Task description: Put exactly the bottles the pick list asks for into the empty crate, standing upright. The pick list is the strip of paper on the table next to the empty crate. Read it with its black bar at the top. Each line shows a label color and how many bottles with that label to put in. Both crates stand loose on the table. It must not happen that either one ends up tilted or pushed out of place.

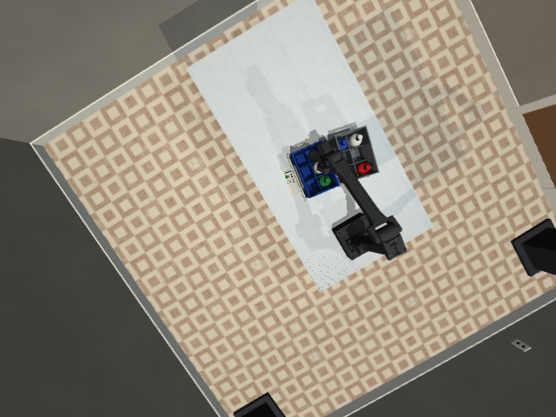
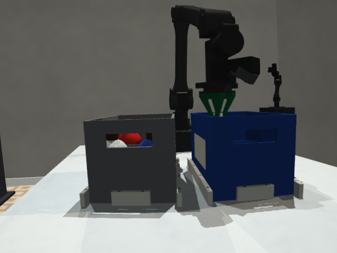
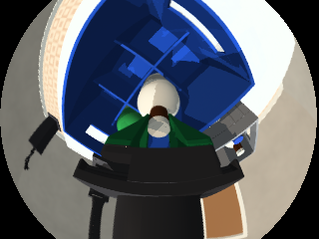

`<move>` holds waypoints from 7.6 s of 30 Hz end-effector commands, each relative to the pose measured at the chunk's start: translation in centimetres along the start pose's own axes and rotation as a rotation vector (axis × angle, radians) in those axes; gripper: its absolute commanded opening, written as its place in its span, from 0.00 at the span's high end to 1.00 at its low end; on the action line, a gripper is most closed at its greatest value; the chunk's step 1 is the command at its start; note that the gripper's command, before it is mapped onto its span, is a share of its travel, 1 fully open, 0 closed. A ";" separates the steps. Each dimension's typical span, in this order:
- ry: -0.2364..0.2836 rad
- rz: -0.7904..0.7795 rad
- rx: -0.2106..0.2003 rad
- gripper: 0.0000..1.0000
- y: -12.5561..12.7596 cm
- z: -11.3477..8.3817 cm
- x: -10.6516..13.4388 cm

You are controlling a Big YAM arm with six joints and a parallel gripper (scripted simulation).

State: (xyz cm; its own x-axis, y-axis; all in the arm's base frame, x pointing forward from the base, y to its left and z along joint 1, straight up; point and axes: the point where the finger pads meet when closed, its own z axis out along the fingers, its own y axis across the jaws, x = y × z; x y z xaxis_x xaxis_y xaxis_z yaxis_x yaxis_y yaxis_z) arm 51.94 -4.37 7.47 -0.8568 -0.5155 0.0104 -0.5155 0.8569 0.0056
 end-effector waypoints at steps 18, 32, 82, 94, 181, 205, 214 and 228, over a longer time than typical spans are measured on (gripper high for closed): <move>-0.072 0.004 0.050 1.00 -0.7 -2.3 -1.9; -0.077 0.003 0.054 1.00 -0.6 -2.3 -2.0; -0.057 0.002 0.040 0.39 0.1 -1.3 -1.1; -0.061 0.002 0.043 0.39 0.0 -1.5 -1.2; -0.045 0.001 0.019 0.39 16.5 -14.9 -0.5; -0.083 0.001 0.014 0.39 26.9 -19.9 -1.5; -0.083 0.001 0.009 0.39 30.3 -21.0 -1.5; -0.047 0.001 0.004 0.39 36.1 -21.5 -2.1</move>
State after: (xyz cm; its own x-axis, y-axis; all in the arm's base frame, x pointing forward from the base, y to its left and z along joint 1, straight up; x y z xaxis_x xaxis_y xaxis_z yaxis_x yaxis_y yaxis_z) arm 34.76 25.91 26.93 -0.8412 -0.5407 -0.0007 -0.5407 0.8412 0.0016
